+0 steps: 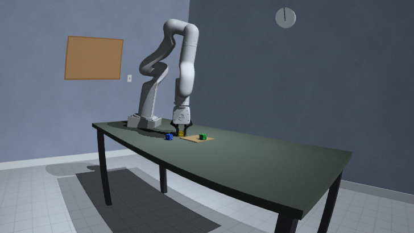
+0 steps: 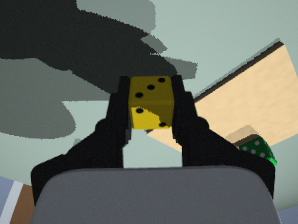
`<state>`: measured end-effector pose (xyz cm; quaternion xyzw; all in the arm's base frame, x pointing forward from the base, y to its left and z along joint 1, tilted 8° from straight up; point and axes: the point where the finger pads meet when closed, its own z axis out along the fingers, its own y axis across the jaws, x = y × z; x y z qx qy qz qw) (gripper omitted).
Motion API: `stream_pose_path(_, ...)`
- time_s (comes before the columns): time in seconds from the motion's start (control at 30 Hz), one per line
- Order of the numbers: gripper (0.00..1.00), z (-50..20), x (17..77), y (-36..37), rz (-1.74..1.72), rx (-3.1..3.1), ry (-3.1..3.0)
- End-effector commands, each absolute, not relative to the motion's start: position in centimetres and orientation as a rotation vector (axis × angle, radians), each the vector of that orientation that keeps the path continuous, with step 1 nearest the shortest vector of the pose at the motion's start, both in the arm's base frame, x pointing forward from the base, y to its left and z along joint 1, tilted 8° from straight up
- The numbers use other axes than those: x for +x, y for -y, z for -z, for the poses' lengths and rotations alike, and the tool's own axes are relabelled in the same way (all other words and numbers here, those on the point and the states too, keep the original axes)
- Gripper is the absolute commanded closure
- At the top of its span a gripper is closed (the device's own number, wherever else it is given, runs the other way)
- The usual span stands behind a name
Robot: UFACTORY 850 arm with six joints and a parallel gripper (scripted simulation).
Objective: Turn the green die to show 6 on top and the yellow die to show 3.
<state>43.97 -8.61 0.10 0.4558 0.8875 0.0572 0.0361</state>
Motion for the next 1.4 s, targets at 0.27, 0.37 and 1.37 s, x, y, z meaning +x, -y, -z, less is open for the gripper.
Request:
stream_pose_path(0.27, 0.73, -0.2, 44.0, 8.6, -0.176, 1.399, -2.725)
stream_pose_path(0.37, 0.73, -0.4, 44.0, 8.6, -0.176, 1.399, -2.725)
stream_pose_path(1.37, 0.73, -4.9, 43.5, 9.0, -0.176, 1.399, -2.725)
